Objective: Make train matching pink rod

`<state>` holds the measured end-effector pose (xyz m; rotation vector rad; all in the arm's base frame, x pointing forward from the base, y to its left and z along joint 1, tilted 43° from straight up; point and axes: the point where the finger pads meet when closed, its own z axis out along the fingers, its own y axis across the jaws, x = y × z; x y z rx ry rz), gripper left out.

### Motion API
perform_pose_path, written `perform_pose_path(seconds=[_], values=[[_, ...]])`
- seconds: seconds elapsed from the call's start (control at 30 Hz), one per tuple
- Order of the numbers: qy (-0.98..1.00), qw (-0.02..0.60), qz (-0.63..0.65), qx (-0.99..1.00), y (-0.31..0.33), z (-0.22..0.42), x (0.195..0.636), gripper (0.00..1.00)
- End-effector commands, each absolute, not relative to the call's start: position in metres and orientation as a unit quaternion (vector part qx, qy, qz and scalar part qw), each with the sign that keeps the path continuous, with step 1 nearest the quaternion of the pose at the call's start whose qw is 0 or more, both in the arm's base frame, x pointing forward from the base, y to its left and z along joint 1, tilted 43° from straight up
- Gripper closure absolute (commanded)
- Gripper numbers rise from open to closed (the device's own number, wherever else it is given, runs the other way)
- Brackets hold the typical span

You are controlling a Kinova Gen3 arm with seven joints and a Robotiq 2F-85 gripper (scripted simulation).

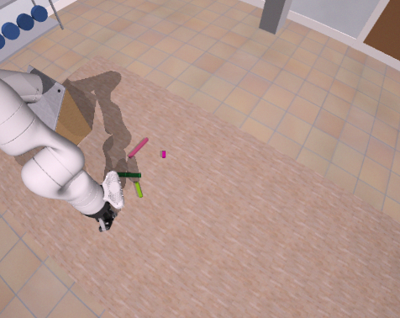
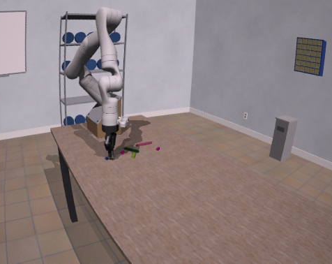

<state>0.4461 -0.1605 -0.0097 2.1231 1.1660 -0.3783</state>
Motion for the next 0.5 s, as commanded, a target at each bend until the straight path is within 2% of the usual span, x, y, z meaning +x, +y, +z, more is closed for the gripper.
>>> perform_pose_path(seconds=[0.0,0.47], values=[[0.455,0.337,-0.147,0.811,-0.1614,-0.0093,0.4460,0.95],[0.456,0.338,-0.146,0.810,-0.1658,-0.0148,0.4487,0.95]])
